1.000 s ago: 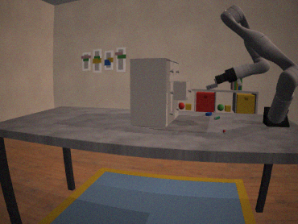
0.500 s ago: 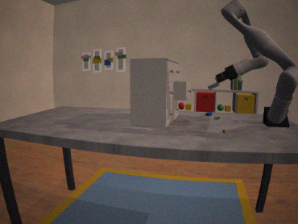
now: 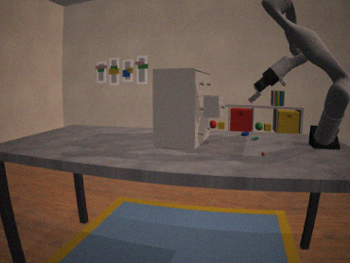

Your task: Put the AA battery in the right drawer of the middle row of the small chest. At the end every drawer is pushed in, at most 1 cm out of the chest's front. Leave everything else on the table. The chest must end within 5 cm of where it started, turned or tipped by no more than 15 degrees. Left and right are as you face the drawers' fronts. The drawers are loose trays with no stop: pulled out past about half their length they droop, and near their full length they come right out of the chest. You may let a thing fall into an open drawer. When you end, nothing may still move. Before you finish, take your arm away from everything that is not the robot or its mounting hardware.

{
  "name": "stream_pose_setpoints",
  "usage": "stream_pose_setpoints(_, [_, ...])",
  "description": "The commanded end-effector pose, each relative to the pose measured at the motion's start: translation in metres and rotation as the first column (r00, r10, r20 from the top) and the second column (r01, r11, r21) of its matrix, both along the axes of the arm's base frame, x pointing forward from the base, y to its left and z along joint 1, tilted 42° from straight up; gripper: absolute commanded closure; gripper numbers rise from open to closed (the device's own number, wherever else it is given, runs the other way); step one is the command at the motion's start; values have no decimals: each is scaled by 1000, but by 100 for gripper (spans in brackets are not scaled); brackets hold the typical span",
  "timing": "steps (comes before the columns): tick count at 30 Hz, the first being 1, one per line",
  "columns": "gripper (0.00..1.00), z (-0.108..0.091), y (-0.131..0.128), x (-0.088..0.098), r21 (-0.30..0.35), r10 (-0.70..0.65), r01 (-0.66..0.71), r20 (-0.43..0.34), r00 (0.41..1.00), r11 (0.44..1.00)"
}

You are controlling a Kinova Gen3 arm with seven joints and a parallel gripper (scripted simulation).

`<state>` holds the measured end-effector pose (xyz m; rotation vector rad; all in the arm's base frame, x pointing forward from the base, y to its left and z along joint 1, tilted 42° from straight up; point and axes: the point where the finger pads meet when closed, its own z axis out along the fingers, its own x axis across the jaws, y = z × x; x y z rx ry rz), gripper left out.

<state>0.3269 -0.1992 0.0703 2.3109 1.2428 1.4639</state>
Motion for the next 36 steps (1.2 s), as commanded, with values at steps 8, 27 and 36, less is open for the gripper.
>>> stream_pose_setpoints(8, [33,21,-13,0,-6,133,-134,-93,987,991])
stream_pose_setpoints(27, [33,50,-35,-32,151,424,-397,-398,813,905])
stream_pose_setpoints(36, [33,60,-41,-42,224,514,-467,-471,717,855])
